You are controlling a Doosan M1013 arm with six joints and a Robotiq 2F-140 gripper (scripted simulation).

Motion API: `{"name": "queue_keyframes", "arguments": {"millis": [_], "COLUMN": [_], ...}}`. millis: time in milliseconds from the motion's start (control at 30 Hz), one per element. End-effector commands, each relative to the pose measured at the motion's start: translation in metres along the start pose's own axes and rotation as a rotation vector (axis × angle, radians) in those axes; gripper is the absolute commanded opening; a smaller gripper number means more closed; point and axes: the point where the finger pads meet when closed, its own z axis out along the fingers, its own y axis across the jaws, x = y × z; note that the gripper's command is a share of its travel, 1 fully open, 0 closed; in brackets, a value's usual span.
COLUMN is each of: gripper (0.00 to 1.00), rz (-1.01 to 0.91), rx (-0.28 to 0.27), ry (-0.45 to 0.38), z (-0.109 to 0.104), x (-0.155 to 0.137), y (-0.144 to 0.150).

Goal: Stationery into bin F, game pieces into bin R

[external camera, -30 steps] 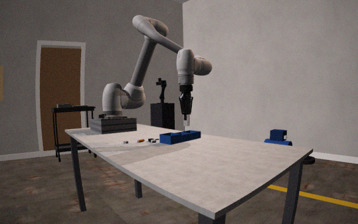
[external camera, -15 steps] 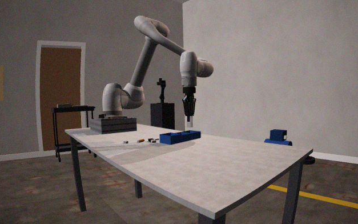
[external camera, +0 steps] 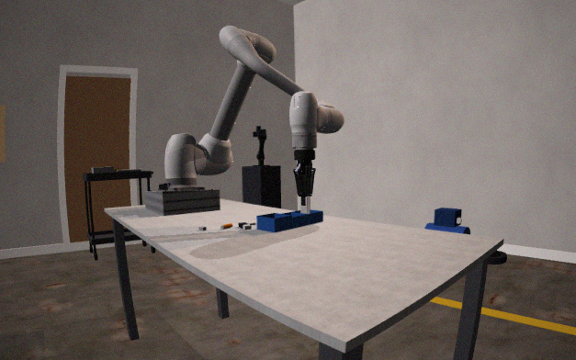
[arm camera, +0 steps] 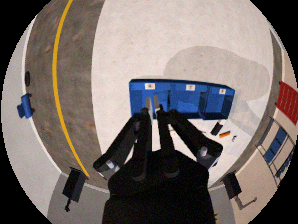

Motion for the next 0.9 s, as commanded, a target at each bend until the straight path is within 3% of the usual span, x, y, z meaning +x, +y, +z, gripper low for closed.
{"name": "queue_keyframes", "arguments": {"millis": [0, 867], "gripper": [0.05, 0.05], "rz": [0.000, 0.000], "rx": [0.000, 0.000], "ry": [0.000, 0.000], "z": [0.0066, 0.0127], "x": [0.0001, 0.0001], "y": [0.0000, 0.0000]}}
